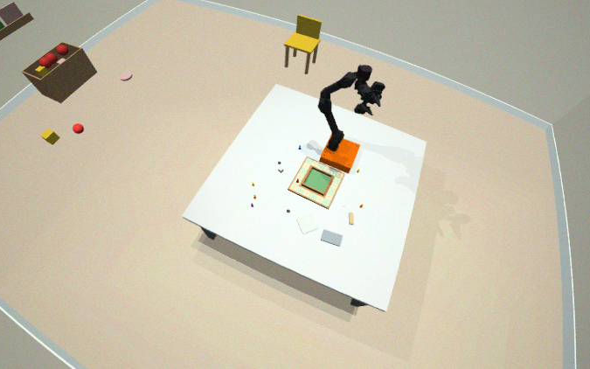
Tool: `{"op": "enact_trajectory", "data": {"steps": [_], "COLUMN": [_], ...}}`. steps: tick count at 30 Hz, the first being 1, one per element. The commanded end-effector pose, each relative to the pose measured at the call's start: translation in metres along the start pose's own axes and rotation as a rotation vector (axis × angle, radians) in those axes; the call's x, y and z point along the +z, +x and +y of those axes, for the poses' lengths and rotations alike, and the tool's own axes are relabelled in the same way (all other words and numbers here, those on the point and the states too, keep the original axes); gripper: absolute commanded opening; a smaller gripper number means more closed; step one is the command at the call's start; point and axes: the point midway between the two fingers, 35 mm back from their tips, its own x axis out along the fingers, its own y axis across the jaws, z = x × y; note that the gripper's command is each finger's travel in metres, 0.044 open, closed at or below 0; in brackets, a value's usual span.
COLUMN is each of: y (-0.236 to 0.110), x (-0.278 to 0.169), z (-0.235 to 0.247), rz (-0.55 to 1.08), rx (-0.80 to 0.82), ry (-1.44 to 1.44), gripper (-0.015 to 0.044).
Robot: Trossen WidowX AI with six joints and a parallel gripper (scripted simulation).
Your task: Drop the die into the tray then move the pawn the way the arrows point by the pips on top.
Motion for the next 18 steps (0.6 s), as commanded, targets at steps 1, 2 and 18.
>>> {"op": "enact_trajectory", "data": {"steps": [1,2,18], "y": [0.040,0.049,0.151], "x": [0.006,0.005,-0.086], "z": [0.024,0.030,0.200], "rz": [0.091,0.112,0.546], "rx": [0.121,0.148,0.601], "ry": [0.062,0.076,0.412], "gripper": [0.0275,0.0275,0.0275]}}
